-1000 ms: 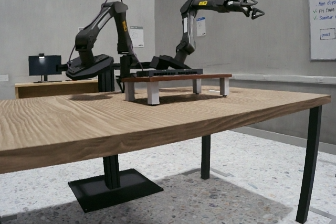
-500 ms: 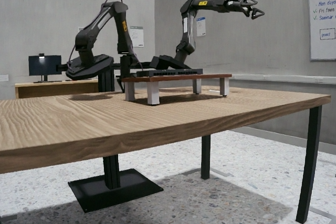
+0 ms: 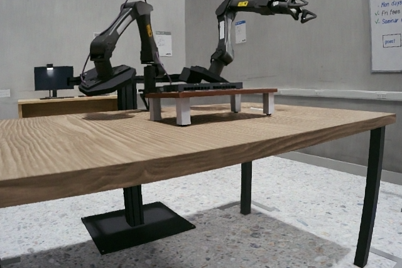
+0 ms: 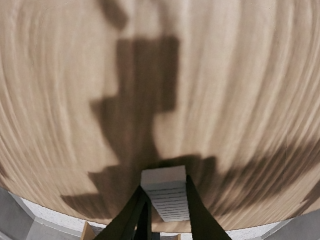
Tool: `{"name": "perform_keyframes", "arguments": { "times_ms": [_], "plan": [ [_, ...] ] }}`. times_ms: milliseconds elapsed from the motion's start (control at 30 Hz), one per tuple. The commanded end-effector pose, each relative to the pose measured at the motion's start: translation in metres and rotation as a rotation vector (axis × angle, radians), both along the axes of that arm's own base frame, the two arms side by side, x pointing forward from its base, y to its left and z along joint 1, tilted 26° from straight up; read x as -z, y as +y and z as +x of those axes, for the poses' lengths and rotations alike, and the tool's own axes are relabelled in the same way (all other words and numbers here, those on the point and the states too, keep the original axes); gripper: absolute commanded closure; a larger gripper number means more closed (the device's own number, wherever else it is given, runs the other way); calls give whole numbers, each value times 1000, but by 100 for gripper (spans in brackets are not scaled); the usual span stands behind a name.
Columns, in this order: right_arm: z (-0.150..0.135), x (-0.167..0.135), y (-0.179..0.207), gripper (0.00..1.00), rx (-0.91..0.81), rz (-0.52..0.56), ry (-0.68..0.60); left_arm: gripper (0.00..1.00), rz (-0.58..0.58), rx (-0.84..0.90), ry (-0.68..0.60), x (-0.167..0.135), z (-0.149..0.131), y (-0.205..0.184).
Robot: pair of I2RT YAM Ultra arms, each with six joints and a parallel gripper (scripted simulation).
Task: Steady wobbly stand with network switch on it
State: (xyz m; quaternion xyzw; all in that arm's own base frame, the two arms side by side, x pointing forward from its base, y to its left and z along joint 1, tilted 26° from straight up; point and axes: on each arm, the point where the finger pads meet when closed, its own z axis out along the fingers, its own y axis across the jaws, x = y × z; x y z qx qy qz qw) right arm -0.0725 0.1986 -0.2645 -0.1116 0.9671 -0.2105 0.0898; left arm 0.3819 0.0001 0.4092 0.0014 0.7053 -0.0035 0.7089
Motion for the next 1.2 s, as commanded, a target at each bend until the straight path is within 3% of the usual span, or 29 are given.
{"name": "perform_keyframes", "arguments": {
  "times_ms": [0,1167],
  "plan": [
    [-13,-14,30,100,-34,55,11,0,7,16,-11,-6,-7,-6],
    [-20,-60,47,100,-53,44,24,0,7,16,-11,-6,-7,-6]
  ]
}}
